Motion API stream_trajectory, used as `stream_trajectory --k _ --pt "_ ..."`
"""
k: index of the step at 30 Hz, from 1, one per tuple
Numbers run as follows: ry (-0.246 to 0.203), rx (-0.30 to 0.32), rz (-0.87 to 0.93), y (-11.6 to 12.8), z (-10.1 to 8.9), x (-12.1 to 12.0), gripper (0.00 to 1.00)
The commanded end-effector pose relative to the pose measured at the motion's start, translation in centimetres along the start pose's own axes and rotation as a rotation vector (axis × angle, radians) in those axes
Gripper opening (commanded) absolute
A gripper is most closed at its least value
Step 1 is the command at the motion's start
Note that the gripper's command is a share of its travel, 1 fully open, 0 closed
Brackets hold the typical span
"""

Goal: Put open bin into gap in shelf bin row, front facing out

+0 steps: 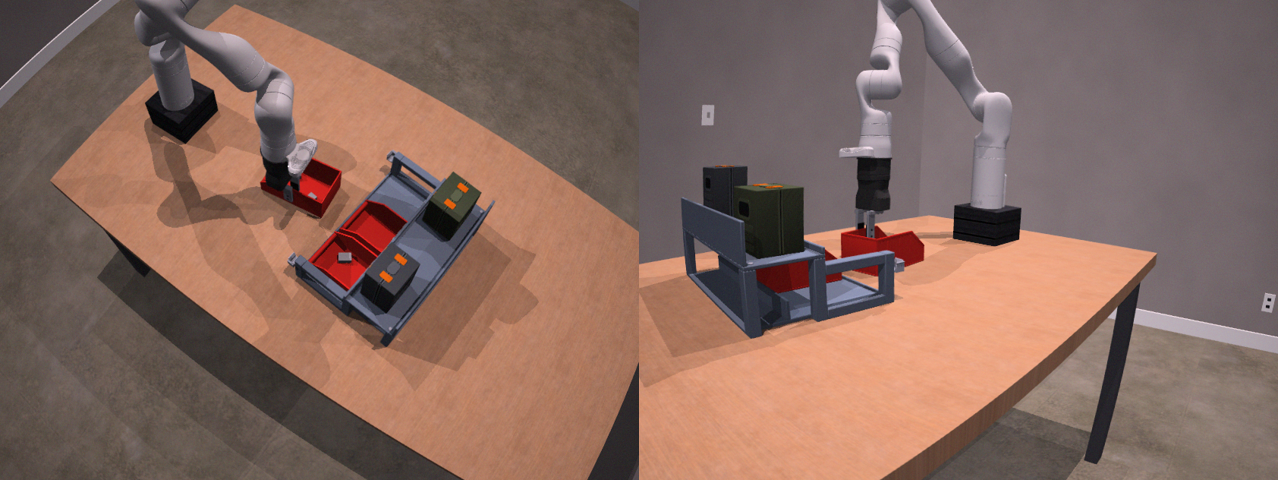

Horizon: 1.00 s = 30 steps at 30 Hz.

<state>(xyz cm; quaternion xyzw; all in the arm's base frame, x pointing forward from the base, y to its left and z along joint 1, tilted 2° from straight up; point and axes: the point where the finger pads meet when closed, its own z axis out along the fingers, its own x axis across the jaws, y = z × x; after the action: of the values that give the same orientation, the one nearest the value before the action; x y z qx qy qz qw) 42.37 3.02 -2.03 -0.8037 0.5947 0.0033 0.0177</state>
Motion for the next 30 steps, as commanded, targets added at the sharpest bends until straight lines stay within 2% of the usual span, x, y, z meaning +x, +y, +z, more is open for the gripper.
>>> stream_trajectory --k 1,30 --pt "-0.001 -0.001 -0.002 0.02 0.23 -0.11 0.55" --pt "-0.001 -0.001 -0.002 0.02 0.61 -0.12 0.55"
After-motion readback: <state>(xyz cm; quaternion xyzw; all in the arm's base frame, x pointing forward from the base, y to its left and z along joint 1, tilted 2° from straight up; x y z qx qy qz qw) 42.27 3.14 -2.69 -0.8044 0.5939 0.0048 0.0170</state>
